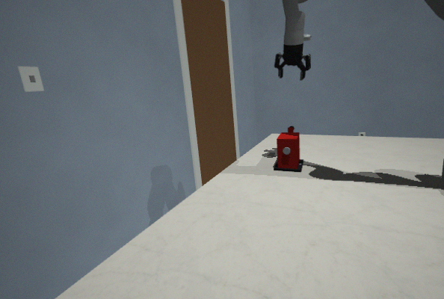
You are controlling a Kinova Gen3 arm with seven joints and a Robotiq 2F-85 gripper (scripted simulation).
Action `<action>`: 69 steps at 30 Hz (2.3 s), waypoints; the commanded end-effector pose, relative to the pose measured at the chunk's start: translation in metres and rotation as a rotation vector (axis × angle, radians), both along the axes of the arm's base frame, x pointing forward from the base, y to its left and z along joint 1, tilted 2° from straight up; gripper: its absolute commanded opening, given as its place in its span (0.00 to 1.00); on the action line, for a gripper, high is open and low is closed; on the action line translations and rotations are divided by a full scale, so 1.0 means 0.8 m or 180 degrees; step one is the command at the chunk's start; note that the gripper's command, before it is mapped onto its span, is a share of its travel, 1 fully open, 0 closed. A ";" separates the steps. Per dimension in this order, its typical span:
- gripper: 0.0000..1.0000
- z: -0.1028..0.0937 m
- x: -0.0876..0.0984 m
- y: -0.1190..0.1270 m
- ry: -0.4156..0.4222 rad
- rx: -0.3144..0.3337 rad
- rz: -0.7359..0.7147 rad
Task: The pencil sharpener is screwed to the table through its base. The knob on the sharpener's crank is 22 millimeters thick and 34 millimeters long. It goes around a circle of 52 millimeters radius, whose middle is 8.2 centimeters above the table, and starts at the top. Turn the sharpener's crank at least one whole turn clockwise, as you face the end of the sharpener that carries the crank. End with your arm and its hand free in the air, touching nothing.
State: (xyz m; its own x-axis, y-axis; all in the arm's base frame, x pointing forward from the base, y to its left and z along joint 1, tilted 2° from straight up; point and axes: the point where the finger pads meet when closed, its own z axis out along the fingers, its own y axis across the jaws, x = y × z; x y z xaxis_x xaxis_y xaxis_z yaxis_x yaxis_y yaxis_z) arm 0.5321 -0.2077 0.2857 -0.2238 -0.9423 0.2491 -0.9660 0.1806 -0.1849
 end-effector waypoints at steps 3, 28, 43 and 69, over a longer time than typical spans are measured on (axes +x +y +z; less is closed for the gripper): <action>1.00 -0.015 0.001 0.000 0.0067 0.0084 0.0079; 1.00 -0.040 0.004 0.003 0.0162 0.0208 0.0211; 1.00 -0.052 0.005 0.004 0.0204 0.0268 0.0271; 1.00 -0.168 0.003 0.017 0.0524 0.0944 0.0870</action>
